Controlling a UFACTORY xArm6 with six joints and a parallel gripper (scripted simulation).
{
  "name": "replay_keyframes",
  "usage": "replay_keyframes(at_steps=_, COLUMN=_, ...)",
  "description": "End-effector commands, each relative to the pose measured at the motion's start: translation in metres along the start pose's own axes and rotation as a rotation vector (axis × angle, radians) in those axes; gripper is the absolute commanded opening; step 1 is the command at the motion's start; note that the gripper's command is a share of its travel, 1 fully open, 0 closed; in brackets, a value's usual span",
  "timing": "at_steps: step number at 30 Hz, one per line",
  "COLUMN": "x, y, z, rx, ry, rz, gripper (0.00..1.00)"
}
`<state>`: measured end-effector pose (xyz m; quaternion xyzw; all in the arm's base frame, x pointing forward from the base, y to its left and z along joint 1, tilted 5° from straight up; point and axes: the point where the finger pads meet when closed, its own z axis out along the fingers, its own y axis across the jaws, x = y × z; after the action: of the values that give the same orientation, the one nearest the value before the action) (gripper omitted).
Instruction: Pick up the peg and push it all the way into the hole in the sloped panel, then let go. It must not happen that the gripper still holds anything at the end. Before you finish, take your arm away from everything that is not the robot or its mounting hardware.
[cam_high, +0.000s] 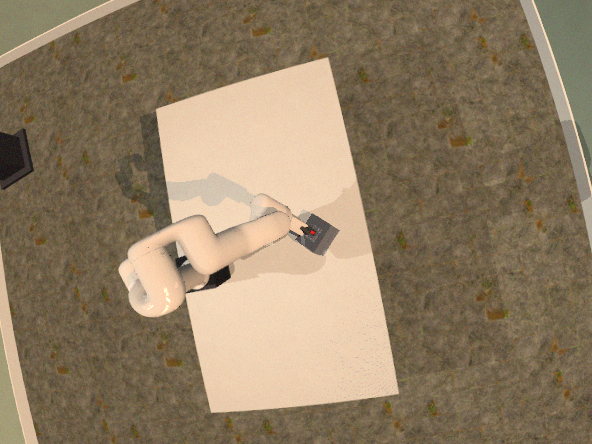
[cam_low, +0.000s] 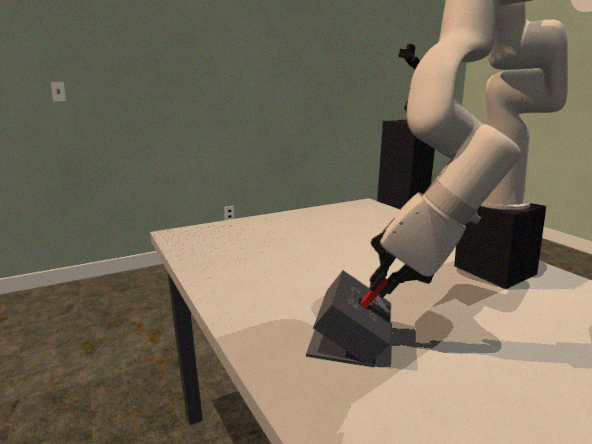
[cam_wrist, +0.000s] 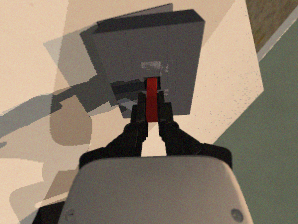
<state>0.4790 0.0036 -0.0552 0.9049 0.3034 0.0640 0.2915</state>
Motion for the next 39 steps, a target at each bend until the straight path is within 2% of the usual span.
replay_keyframes(at_steps=1, x=0.0014, y=0.0015, z=0.0023, rx=-0.002, ry=0.003, rz=0.002, gripper=0.00)
replay_keyframes(at_steps=17, x=0.0013, y=0.0013, z=0.0027, rx=-0.002, ry=0.003, rz=0.002, gripper=0.00)
replay_keyframes(at_steps=29, x=0.0013, y=0.0013, z=0.0027, rx=-0.002, ry=0.003, rz=0.002, gripper=0.91)
replay_keyframes(at_steps=31, x=0.0013, y=0.0013, z=0.0027, rx=-0.002, ry=0.003, rz=0.002, gripper=0.91)
replay_keyframes(at_steps=32, x=0.0013, y=0.0013, z=0.0027, rx=-0.002, ry=0.003, rz=0.002, gripper=0.98)
replay_keyframes(at_steps=33, x=0.0013, y=0.0013, z=0.0027, rx=-0.002, ry=0.003, rz=0.002, gripper=1.00)
replay_keyframes(at_steps=39, x=0.0014, y=0.0014, z=0.0021, rx=-0.002, ry=0.003, rz=0.002, gripper=1.00)
